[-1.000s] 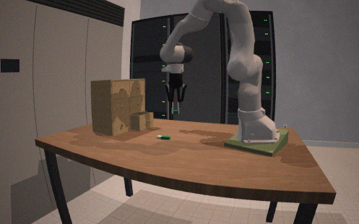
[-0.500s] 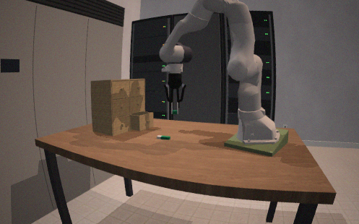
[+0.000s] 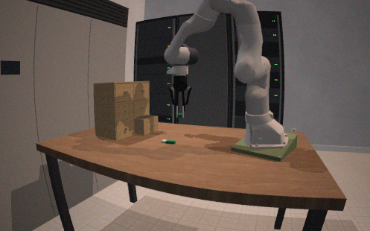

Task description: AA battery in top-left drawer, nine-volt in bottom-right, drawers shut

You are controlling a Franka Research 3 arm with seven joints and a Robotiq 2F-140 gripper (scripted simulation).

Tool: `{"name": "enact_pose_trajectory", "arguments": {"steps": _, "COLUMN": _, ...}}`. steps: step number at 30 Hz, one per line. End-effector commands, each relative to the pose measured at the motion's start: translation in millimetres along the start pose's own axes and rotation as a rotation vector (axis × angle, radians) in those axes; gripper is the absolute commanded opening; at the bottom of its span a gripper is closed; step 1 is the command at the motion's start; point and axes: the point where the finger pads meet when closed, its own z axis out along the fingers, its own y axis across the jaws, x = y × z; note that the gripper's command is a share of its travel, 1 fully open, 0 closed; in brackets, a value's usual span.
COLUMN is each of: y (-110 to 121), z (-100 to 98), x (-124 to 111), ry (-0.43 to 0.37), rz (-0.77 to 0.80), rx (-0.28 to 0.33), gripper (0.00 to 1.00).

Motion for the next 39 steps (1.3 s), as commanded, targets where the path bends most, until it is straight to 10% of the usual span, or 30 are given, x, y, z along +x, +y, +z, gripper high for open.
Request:
{"name": "enact_pose_trajectory", "arguments": {"steps": 1, "y": -4.4, "z": 0.2, "x": -5.8, "ry": -0.002, "rz": 0.12, "rx": 0.001, "gripper": 0.14}}
{"name": "enact_pose_trajectory", "arguments": {"steps": 39, "y": -8.4, "z": 0.2, "x": -10.5, "ry": -0.002, "rz": 0.241, "rx": 0.001, "gripper": 0.14}}
